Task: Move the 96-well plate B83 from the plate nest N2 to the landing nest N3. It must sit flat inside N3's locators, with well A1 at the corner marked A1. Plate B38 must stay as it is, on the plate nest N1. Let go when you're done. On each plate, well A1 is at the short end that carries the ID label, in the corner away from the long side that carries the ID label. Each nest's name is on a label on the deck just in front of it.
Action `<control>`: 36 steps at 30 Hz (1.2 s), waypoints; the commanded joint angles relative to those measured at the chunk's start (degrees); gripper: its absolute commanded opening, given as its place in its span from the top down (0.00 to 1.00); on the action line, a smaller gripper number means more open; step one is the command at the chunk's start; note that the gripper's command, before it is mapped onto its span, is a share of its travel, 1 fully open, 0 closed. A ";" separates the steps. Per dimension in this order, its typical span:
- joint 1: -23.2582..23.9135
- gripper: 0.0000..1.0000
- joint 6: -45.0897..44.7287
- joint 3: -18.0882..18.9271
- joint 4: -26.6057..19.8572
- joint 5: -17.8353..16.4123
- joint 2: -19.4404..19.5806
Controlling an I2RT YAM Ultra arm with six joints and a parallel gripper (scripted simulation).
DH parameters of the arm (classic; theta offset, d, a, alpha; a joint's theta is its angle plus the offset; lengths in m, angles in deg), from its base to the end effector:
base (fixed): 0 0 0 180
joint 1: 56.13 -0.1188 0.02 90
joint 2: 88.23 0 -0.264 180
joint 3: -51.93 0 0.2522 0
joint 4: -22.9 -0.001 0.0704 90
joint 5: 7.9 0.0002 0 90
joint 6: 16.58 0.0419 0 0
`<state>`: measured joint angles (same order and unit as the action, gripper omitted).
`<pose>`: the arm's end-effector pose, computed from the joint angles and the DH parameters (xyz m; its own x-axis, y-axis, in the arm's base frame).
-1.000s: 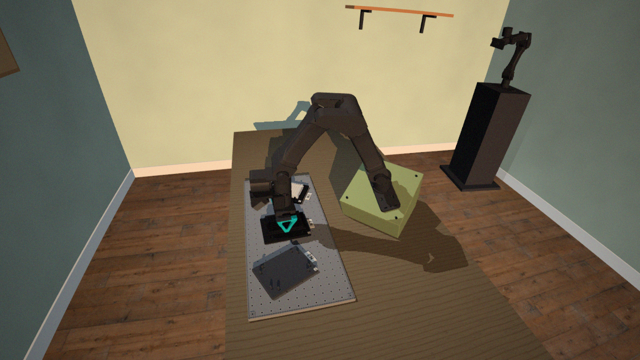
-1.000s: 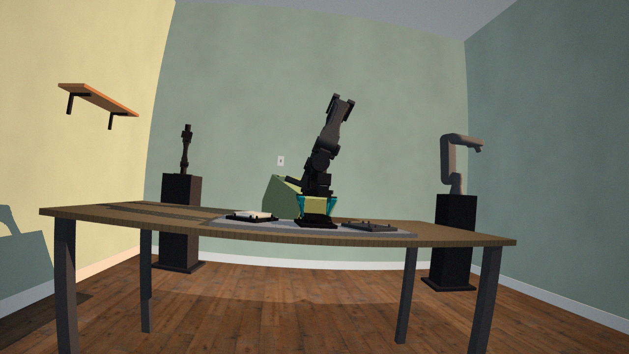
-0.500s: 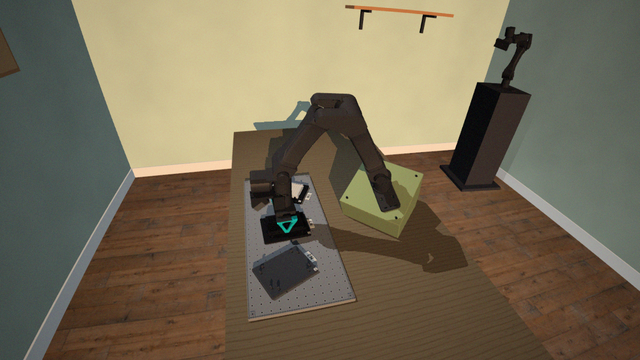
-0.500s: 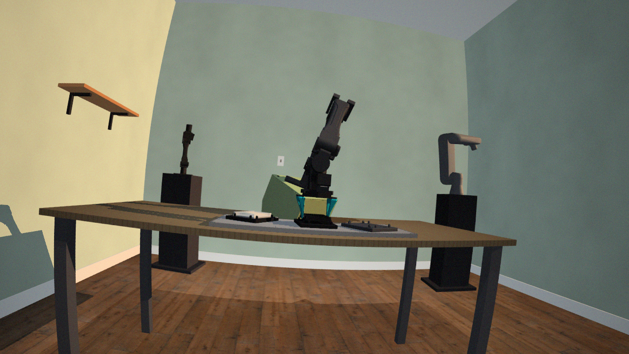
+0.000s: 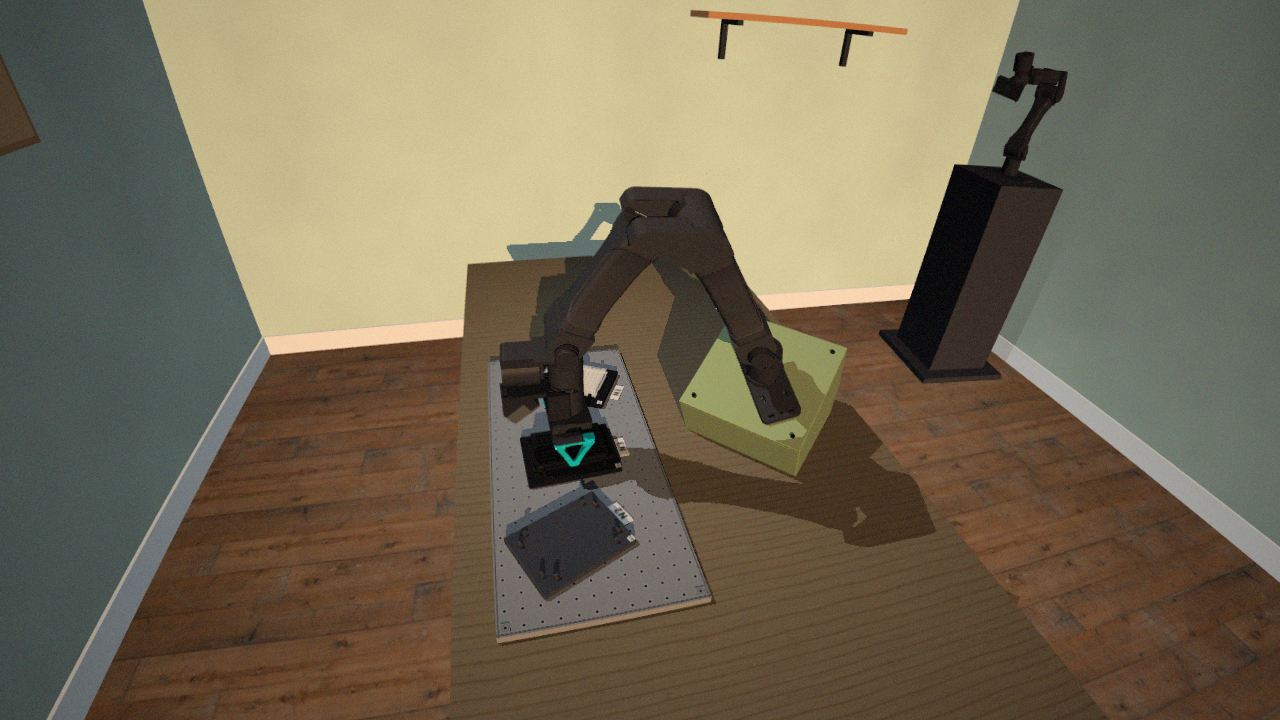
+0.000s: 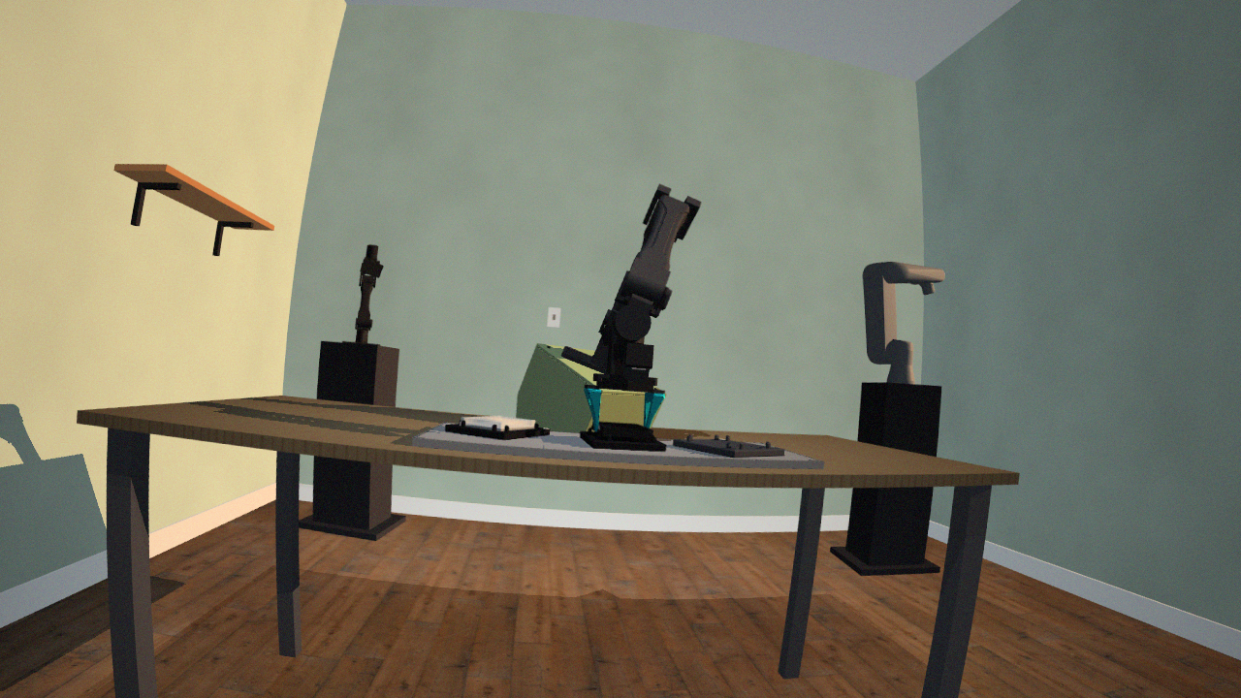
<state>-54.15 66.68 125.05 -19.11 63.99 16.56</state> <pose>0.3331 0.0025 0.1358 -0.9461 -0.0789 -0.3141 -0.1666 0.9502 0.2633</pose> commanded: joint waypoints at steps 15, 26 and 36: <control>-0.03 1.00 0.15 -0.03 0.66 0.08 -0.04; -0.12 1.00 0.24 -0.10 0.99 0.11 0.18; -0.20 0.00 0.32 -0.17 1.32 0.13 0.42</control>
<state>-54.46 66.96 124.74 -17.91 64.08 17.35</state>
